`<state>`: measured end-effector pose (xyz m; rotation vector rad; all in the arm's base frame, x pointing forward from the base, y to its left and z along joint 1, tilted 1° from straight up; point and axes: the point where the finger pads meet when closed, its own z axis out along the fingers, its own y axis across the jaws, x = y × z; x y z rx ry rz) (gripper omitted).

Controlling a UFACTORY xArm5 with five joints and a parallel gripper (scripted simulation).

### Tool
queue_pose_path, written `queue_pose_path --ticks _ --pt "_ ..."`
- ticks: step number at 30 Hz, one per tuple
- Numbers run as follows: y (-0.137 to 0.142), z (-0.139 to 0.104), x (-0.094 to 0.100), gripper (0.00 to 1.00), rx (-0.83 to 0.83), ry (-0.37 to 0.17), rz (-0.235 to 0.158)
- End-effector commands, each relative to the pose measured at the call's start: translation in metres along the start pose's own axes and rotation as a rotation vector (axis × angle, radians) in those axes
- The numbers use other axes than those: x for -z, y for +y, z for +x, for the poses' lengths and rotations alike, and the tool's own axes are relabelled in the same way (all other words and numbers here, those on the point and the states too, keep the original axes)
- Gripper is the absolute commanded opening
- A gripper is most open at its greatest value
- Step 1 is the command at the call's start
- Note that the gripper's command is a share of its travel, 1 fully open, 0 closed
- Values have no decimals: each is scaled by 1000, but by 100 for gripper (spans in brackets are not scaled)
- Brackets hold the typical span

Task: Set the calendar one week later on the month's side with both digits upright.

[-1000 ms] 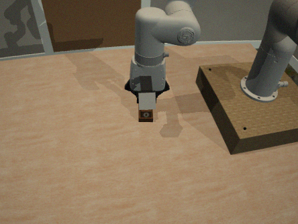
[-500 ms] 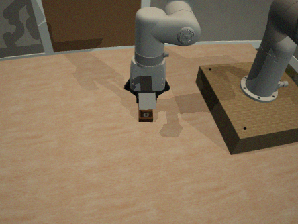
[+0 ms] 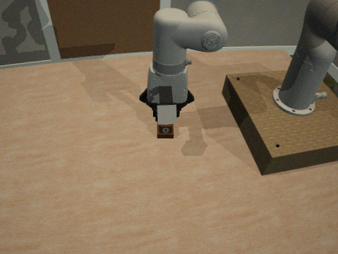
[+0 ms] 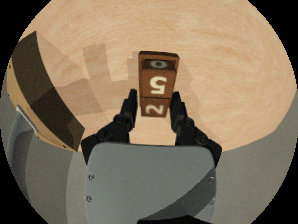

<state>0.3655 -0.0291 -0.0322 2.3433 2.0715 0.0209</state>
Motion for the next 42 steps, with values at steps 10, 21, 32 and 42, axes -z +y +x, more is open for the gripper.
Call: queue_pose_path --ticks 10,21,32,42 --pt "1 0 11 49 0 0 -3" --pt "1 0 66 49 0 0 -3" --pt "1 0 90 49 0 0 -3" --pt "1 0 90 100 0 0 -3"
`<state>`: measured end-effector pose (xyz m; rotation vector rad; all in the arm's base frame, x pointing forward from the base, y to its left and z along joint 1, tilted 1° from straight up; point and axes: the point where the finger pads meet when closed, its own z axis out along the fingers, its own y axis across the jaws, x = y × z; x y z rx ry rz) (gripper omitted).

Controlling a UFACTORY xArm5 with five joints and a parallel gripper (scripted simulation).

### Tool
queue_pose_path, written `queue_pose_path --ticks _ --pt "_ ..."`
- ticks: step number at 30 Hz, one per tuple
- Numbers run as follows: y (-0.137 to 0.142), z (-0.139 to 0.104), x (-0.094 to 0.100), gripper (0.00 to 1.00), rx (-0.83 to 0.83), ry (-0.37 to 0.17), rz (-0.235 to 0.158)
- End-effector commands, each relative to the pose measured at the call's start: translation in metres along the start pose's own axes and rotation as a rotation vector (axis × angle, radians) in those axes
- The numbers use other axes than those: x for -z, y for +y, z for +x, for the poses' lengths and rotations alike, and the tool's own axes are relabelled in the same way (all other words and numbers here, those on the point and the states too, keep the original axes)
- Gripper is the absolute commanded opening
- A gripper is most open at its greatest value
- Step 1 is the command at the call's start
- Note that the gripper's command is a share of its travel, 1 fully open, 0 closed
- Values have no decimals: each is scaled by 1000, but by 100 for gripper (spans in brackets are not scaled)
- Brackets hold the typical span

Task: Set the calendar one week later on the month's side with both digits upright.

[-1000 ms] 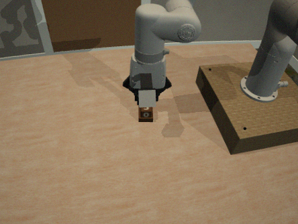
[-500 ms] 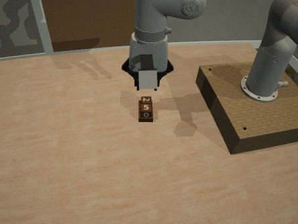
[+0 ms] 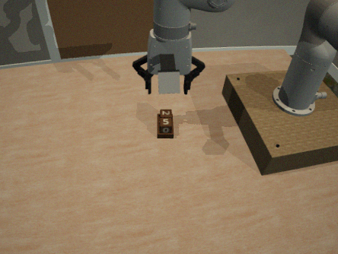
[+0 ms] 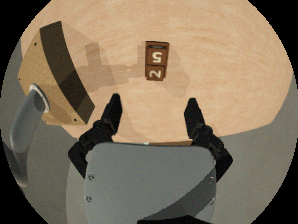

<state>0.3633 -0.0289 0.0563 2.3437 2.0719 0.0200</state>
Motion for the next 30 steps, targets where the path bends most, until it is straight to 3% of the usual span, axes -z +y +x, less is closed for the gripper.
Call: queue_pose_path --ticks 1,19,30 --pt "1 0 1 100 0 0 -4" --pt "1 0 4 100 0 0 -4" --pt "1 0 40 100 0 0 -4"
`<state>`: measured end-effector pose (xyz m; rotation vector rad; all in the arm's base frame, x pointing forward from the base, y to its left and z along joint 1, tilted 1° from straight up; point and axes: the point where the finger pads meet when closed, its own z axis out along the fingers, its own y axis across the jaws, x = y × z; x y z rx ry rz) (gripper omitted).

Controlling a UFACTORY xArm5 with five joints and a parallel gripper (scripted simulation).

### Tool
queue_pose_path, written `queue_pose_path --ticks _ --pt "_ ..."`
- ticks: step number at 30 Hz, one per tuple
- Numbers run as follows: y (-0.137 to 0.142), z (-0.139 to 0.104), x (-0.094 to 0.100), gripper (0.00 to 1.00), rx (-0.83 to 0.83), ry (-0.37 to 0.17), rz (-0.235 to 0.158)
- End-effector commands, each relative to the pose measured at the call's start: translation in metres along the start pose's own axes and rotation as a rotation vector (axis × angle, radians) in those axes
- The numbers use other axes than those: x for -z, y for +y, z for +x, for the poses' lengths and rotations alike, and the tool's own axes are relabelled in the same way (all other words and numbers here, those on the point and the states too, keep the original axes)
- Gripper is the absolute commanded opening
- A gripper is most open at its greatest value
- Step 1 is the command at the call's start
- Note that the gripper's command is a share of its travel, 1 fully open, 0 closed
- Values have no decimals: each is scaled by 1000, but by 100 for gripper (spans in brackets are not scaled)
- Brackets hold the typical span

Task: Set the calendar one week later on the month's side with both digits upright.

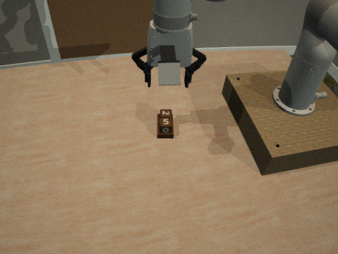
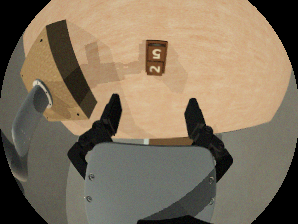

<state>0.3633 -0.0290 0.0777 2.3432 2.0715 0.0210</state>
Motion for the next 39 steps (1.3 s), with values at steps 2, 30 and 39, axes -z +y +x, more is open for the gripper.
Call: queue_pose_path --ticks 2,30,39 --pt "1 0 27 100 0 0 -3" --pt "1 0 49 100 0 0 -3" --pt "1 0 49 100 0 0 -3"
